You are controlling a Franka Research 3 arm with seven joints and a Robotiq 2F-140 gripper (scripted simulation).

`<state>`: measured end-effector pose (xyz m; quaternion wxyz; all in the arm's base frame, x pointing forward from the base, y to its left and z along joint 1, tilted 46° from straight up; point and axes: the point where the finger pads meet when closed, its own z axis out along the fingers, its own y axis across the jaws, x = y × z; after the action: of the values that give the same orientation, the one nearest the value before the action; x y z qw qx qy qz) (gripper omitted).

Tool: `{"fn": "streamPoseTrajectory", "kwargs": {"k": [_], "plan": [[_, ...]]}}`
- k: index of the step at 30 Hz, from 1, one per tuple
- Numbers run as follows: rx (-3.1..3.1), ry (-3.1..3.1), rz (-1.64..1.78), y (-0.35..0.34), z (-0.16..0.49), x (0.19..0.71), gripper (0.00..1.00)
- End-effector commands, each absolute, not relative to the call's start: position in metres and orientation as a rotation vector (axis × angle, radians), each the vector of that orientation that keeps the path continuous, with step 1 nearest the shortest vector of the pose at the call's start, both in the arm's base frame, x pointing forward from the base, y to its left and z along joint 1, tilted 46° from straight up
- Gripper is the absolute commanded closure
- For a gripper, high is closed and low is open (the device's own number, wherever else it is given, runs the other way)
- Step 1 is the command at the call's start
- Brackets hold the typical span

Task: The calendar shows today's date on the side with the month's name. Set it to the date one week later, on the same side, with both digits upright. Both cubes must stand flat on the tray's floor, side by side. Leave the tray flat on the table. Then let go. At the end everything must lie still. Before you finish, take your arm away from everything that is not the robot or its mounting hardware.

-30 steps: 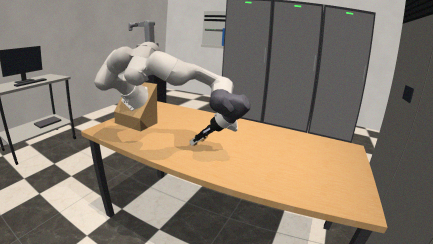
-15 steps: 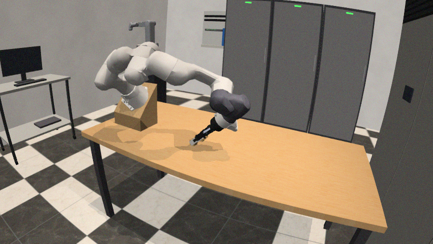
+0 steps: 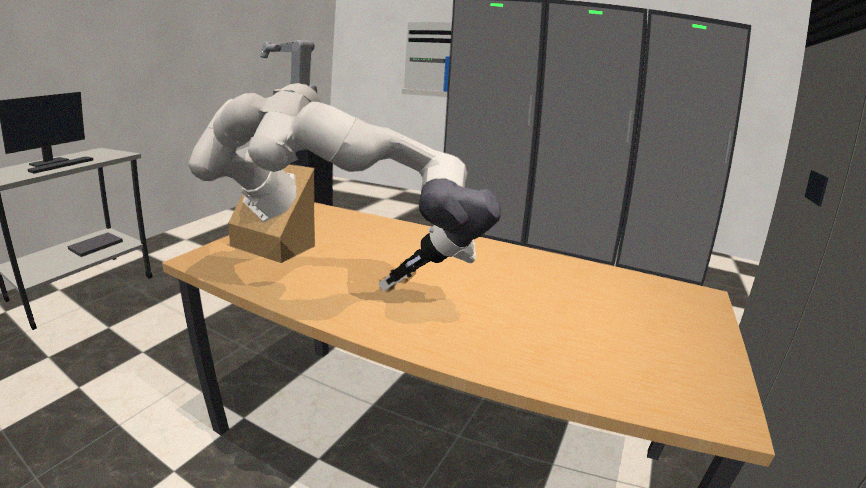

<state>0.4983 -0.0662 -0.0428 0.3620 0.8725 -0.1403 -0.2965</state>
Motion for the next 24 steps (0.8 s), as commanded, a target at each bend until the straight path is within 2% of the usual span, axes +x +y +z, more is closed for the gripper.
{"fn": "streamPoseTrajectory", "kwargs": {"k": [1, 24], "plan": [[2.247, -0.360, -0.762, -0.0690, -0.0434, 0.4993, 0.83], [2.247, -0.360, -0.762, -0.0739, -0.0481, 0.5001, 0.83]]}}
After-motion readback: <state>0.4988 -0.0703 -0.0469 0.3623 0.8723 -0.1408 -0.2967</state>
